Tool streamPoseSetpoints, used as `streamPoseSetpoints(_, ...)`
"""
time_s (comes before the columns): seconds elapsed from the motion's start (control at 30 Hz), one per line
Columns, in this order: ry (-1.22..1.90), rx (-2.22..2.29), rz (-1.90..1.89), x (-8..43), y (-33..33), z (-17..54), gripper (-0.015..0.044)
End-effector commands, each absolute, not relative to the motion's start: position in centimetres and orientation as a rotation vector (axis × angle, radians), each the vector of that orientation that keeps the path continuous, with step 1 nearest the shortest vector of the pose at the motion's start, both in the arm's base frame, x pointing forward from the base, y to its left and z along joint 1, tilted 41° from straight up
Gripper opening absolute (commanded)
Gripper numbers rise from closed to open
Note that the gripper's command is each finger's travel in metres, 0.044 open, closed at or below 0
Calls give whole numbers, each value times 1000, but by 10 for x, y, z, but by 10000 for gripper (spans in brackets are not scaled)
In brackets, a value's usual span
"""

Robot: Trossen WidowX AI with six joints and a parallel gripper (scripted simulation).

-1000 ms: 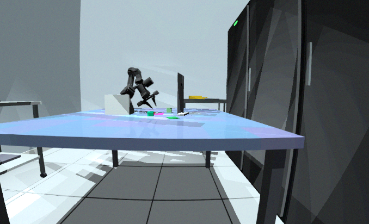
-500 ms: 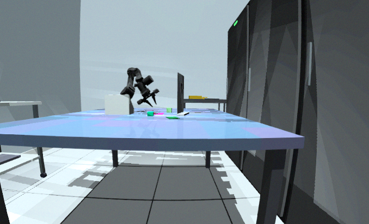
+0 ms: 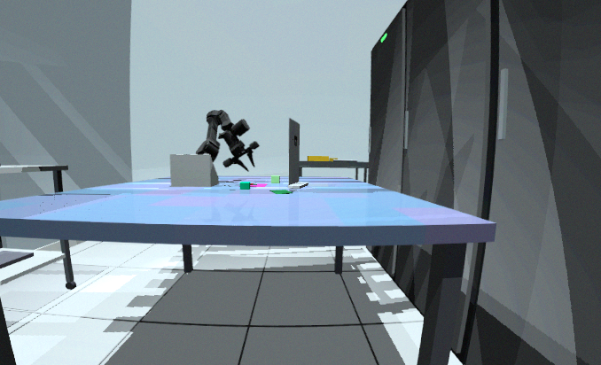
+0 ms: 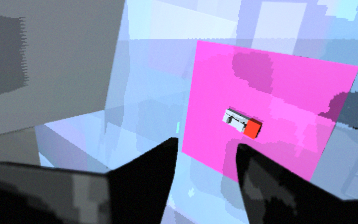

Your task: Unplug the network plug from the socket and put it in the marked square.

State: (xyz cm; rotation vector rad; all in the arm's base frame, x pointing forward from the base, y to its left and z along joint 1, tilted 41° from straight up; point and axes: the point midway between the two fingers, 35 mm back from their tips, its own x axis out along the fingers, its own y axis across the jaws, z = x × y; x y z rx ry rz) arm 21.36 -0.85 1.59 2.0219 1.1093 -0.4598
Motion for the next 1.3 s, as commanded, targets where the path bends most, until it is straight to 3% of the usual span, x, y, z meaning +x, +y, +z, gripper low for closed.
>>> streamPoseSetpoints(0.0,1103,2017,-447,216,-12,21,156)
streamPoseSetpoints(1.27,1106,2034,-447,207,-31,52,156)
